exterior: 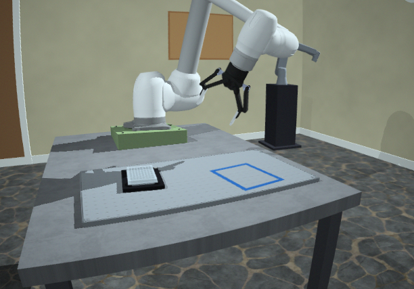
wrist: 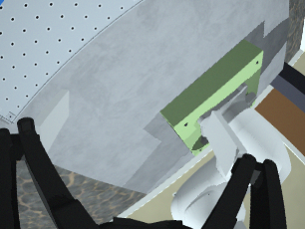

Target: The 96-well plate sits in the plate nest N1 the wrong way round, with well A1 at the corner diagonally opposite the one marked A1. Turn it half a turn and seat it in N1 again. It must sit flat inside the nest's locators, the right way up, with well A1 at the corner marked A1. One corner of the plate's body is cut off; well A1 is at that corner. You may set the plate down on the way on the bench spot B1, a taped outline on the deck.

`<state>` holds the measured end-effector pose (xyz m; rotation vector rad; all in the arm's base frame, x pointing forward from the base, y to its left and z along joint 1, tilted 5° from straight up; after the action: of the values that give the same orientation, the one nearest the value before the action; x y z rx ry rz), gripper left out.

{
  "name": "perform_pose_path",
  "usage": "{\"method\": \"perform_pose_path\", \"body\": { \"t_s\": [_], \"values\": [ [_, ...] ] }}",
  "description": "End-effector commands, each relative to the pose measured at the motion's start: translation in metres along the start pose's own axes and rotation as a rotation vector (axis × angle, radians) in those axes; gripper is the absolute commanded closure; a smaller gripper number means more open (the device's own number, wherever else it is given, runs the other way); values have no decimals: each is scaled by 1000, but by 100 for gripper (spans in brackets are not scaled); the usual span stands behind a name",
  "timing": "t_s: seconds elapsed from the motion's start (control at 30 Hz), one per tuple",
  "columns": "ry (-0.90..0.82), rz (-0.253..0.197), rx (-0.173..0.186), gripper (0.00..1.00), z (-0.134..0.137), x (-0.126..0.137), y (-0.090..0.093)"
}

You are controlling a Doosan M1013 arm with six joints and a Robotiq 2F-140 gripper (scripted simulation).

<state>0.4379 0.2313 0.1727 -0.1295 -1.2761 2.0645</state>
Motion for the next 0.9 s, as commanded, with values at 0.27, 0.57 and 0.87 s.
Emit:
{"method": "perform_pose_path", "body": {
  "t_s": [0.27, 0.57, 0.87],
  "values": [
    [0, 0, 0, 0, 0, 0, 0],
    [-25, -2, -22, 0, 2, -5, 0],
    [-124, -2, -109, 0, 8, -51, 5]
  ]
}}
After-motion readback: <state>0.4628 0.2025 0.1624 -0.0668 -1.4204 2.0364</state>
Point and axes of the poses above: the point where the finger pads meet when closed, its own y axis out along the fingers, its own z axis across the jaws, x = y × z, the point moved 9 cm from there along -y, back along the fingers, and after that the axes turned 2 degrees about -y, right-handed, at the moved point
